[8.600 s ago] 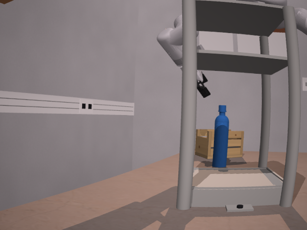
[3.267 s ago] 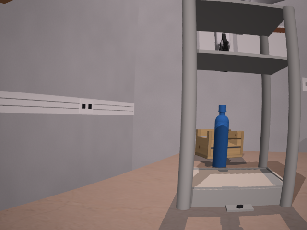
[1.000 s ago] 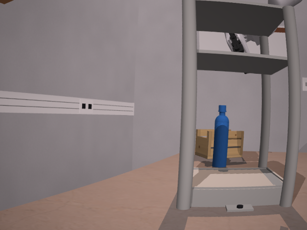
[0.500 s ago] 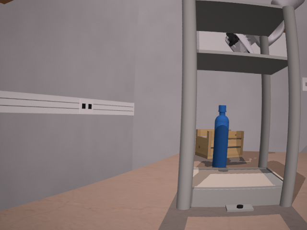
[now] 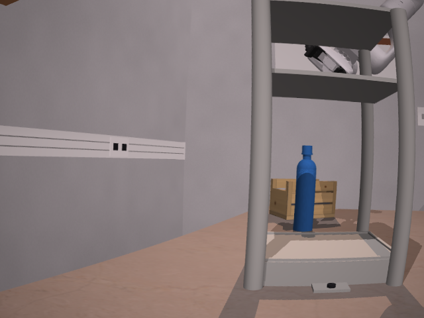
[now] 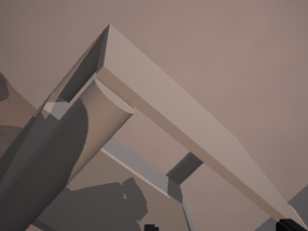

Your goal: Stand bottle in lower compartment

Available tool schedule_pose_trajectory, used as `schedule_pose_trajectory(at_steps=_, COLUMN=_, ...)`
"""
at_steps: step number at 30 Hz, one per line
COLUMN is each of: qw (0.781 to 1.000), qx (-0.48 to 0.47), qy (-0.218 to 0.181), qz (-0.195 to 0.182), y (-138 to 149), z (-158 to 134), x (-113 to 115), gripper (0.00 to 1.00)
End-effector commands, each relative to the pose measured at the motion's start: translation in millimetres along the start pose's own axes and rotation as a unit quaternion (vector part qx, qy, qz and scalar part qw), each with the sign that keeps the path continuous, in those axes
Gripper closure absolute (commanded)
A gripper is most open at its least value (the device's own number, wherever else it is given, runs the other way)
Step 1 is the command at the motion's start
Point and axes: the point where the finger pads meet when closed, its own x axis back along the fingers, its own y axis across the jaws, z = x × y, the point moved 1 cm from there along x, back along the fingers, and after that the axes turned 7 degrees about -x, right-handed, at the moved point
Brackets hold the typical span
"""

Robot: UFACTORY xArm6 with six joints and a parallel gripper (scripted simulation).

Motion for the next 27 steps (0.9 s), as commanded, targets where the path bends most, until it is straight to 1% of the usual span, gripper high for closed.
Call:
schedule_pose_trajectory(at_steps=1, qw=0.998, qx=-0.033, qy=0.003, qz=-0.054, y=9.2, z=-0.9, x=1.6, gripper=0.30)
schedule_pose_trajectory(at_steps=6, qw=0.991, qx=-0.072, qy=0.003, qz=-0.110, y=18.2, z=-5.3, x=6.7, gripper=0.30)
schedule_pose_trajectory(at_steps=12, qw=0.978, qx=-0.117, qy=0.002, qz=-0.175, y=27.5, z=-13.1, x=15.6, gripper=0.30)
schedule_pose_trajectory(at_steps=14, qw=0.978, qx=-0.117, qy=0.002, qz=-0.175, y=27.5, z=-13.1, x=15.6, gripper=0.30)
schedule_pose_trajectory(at_steps=20, qw=0.958, qx=-0.160, qy=-0.002, qz=-0.236, y=34.6, z=-23.0, x=26.9, gripper=0.30)
schedule_pose_trajectory(at_steps=27, qw=0.931, qx=-0.204, qy=-0.009, qz=-0.302, y=39.5, z=-36.0, x=42.3, gripper=0.30)
